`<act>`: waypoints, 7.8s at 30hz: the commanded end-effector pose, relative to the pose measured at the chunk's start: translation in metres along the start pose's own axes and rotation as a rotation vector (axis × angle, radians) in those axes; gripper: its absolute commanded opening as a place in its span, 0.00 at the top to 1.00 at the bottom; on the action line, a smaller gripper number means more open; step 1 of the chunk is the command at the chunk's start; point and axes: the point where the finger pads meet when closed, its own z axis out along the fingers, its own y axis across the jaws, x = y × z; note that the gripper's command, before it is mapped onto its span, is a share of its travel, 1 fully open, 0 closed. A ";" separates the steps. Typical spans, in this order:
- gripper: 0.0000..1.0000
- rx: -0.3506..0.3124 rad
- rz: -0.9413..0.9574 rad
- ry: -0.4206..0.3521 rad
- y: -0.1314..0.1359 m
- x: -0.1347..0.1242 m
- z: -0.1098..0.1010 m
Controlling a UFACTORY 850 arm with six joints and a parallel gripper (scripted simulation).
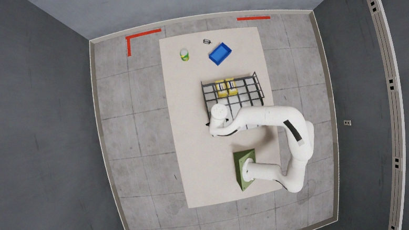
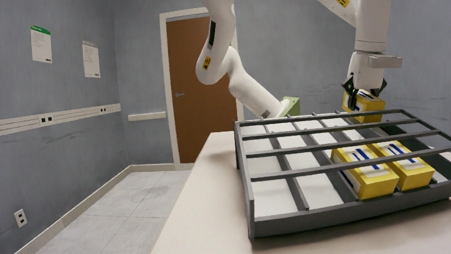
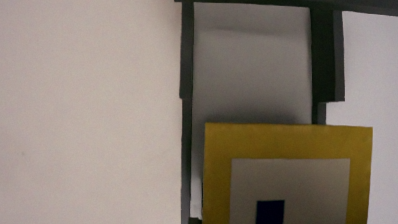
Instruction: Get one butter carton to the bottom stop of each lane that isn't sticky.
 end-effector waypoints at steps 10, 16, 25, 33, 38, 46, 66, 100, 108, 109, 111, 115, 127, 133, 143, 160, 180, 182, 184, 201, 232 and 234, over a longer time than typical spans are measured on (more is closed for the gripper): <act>1.00 0.002 0.000 0.002 0.000 0.000 -0.001; 1.00 0.002 0.000 0.002 0.000 0.000 0.002; 1.00 0.002 0.000 0.002 0.000 0.000 0.002; 1.00 0.002 0.000 0.002 0.000 0.001 0.004; 1.00 0.002 0.000 0.002 0.000 0.001 0.004; 1.00 0.002 0.000 0.002 0.000 0.000 0.007; 1.00 0.002 0.000 0.002 0.000 0.000 0.009; 1.00 0.002 0.000 0.002 0.000 0.001 0.014; 1.00 0.002 0.000 0.002 0.000 0.001 0.014; 1.00 0.002 0.000 0.002 0.000 0.001 0.014; 1.00 0.002 0.000 0.002 0.000 0.001 0.014; 1.00 0.002 0.000 0.002 0.000 0.000 0.017; 1.00 0.002 0.000 0.002 0.000 0.000 0.017; 1.00 0.002 0.001 0.002 0.000 0.000 0.019; 1.00 0.002 0.001 0.002 0.000 0.000 0.019; 1.00 0.002 0.001 0.002 0.000 0.000 0.020; 0.25 0.002 0.001 0.002 0.000 0.000 0.020; 0.23 0.002 0.001 0.002 0.000 0.000 0.020; 0.23 0.002 0.001 0.002 0.000 0.000 0.020; 0.22 0.002 0.001 0.002 0.000 0.000 0.020; 0.20 0.002 0.001 0.002 0.000 0.000 0.020; 0.19 0.002 0.001 0.002 0.000 0.000 0.020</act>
